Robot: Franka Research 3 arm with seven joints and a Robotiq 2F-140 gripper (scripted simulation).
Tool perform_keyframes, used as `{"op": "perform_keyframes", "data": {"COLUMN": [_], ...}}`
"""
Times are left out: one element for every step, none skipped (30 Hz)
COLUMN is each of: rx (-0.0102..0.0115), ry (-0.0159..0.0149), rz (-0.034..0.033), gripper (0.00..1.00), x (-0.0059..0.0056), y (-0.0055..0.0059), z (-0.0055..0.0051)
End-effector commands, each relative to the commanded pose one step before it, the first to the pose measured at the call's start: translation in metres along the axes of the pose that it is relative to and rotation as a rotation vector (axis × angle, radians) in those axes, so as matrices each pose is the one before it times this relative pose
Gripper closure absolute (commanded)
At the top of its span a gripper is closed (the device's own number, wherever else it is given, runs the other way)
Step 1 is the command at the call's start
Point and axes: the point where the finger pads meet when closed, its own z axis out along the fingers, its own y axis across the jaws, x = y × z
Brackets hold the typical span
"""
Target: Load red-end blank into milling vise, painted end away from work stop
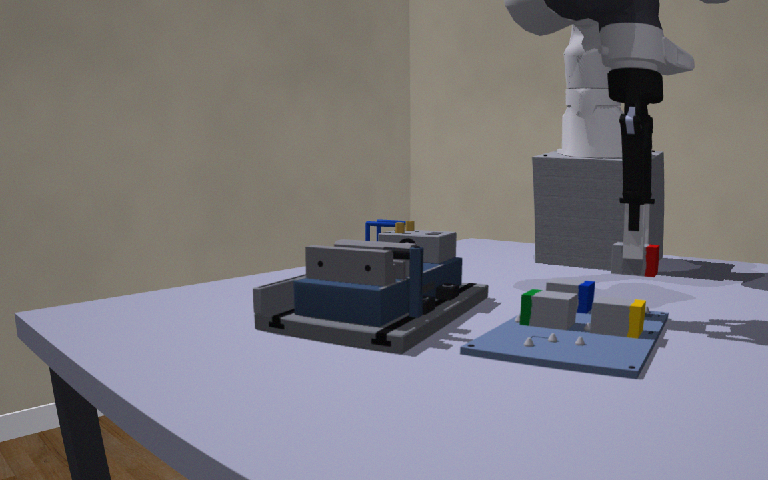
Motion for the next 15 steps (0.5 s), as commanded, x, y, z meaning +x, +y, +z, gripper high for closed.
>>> {"op": "perform_keyframes", "data": {"rx": [0.00753,0.0,0.0,0.0,0.0,0.0,-0.00195,0.00049,0.00049,0.00049,0.00049,0.0,0.0,0.0,0.0], "ry": [-0.00046,0.0,0.0,0.0,0.0,0.0,-0.00095,0.00024,0.00024,0.00024,0.00024,0.0,0.0,0.0,0.0], "rz": [0.00668,0.0,0.0,0.0,0.0,0.0,-0.00462,0.00116,0.00116,0.00116,0.00116,0.0,0.0,0.0,0.0], "gripper": [1.0,1.0,1.0,1.0,1.0,1.0,1.0,1.0,1.0,1.0,1.0,1.0,1.0,1.0,1.0], "x": [-0.00061,0.0,0.0,0.0,0.0,0.0,-0.00015,0.00003,0.00003,0.00003,0.00003,0.0,0.0,0.0,0.0], "y": [-0.00275,0.0,0.0,0.0,0.0,0.0,0.00065,-0.00009,-0.00009,-0.0001,-0.0001,0.0,0.0,0.0,0.0], "z": [-0.00259,0.0,0.0,0.0,0.0,0.0,-0.00379,-0.006,-0.006,-0.006,-0.006,0.0,0.0,0.0,0.0]}}
